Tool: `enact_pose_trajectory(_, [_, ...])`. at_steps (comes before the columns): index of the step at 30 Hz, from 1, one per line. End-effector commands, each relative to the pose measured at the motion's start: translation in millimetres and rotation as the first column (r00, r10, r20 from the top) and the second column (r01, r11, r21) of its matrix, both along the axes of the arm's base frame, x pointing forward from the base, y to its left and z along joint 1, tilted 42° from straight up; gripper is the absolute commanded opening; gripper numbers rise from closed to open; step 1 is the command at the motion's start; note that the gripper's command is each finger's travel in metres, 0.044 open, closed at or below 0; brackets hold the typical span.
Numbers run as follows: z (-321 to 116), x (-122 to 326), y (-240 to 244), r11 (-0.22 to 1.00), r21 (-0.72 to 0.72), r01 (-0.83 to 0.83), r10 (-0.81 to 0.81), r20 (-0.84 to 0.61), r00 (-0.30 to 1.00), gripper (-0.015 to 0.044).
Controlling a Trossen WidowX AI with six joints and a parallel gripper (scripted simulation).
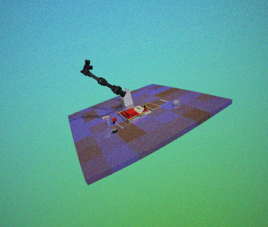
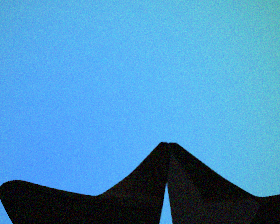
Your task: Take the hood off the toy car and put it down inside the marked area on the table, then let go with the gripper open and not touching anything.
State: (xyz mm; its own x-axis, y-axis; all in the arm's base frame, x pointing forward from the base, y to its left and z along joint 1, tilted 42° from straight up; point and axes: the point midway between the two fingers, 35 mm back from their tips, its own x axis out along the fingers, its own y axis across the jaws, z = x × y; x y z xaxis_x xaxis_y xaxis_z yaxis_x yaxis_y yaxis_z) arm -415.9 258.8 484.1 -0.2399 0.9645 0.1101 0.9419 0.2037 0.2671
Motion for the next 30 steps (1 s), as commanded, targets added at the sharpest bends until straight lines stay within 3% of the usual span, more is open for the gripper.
enact_pose_trajectory(1, [0.7,0.2,-0.3,1.000,0.001,-0.001,0.001,-0.003,1.000,0.0026])
enact_pose_trajectory(11, [45.9,19.2,-19.2,0.995,0.071,-0.072,0.084,-0.200,0.976,0.0289])
enact_pose_trajectory(17, [95.4,51.2,-35.0,0.976,0.180,-0.119,0.177,-0.354,0.918,0.0440])
enact_pose_trajectory(24, [143.4,86.4,-60.5,0.933,0.321,-0.164,0.311,-0.483,0.819,0.0440])
enact_pose_trajectory(30, [191.3,143.1,-87.2,0.881,0.449,-0.151,0.422,-0.599,0.681,0.0440])
